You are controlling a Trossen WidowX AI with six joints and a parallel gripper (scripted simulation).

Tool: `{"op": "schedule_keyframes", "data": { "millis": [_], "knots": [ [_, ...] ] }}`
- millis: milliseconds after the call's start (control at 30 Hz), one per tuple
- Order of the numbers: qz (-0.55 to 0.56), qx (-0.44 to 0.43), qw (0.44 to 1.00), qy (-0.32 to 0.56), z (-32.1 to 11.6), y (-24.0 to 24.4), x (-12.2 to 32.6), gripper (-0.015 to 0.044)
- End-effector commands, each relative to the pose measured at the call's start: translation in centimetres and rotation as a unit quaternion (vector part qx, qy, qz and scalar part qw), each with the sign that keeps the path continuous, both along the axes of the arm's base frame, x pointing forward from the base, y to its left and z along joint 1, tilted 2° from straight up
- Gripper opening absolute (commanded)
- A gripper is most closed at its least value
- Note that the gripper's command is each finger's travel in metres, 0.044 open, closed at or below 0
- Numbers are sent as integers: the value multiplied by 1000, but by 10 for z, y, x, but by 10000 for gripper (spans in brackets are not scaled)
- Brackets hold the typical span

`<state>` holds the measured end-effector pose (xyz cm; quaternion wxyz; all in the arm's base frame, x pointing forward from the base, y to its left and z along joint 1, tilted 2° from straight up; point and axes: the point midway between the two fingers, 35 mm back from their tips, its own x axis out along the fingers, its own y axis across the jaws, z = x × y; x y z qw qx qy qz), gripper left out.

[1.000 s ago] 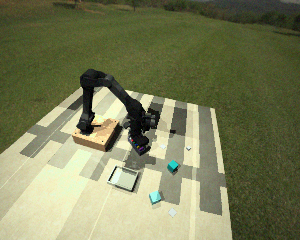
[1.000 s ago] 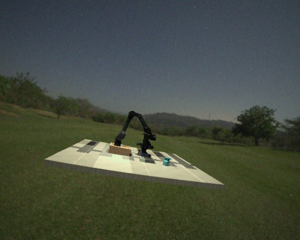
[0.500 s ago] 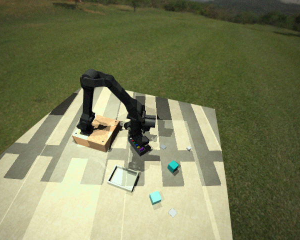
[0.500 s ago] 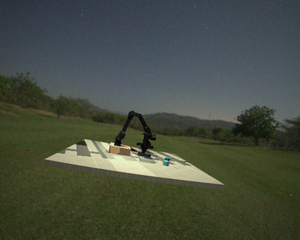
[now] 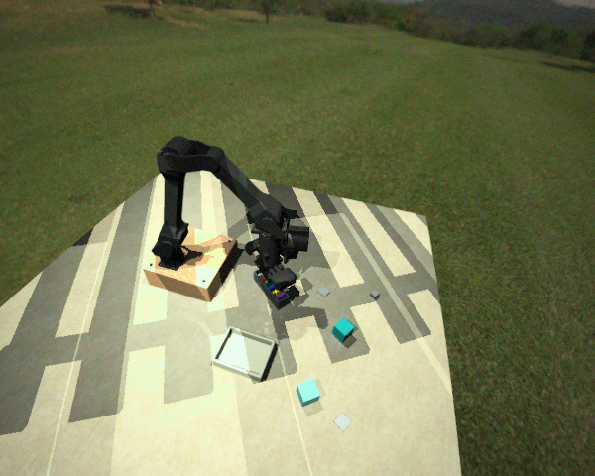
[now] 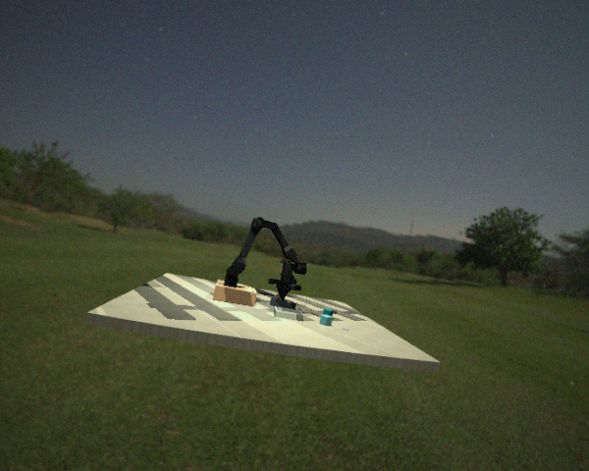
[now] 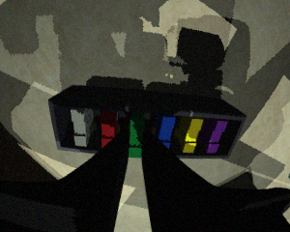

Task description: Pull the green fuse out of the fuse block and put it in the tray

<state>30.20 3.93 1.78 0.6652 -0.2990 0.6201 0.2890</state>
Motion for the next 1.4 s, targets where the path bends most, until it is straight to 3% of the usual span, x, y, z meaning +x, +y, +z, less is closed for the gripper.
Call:
{"op": "schedule_keyframes", "data": {
  "millis": [0,1367],
  "knots": [
    [0,-1,1000,-1,3,0,1,0],
    [0,-2,1000,-1,23,-1,-1,0]
  ]
}}
